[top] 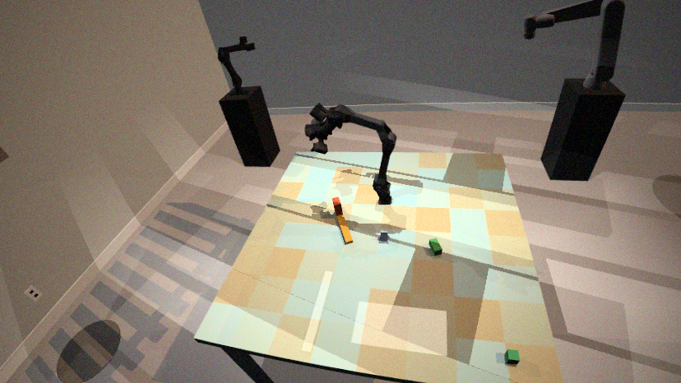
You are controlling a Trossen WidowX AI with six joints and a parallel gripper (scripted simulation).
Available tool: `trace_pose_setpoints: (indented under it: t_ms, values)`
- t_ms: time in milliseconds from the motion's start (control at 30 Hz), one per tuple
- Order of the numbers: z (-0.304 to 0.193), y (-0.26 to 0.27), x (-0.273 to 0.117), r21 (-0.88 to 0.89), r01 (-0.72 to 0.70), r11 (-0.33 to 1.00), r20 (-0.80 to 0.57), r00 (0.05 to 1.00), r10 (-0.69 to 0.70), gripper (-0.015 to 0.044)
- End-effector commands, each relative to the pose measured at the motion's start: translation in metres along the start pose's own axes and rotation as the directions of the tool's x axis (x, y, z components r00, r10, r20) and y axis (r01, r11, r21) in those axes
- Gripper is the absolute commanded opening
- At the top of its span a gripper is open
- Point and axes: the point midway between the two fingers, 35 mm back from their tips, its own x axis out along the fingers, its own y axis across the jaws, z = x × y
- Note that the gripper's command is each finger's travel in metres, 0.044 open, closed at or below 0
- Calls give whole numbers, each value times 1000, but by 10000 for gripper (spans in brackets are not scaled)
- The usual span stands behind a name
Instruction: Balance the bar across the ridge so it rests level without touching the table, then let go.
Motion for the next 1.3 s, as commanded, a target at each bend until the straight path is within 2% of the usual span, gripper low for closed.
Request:
trace_pose_setpoints:
  t_ms: [0,300,667,1267]
  values:
    - [-1,22,9,-91,-67,994,-27,998,65,315]
    - [-4,75,22,-311,-221,924,-100,975,200,315]
    - [-15,139,27,-525,-386,759,-205,922,328,315]
    - [-52,231,16,-781,-564,268,-429,797,426,315]
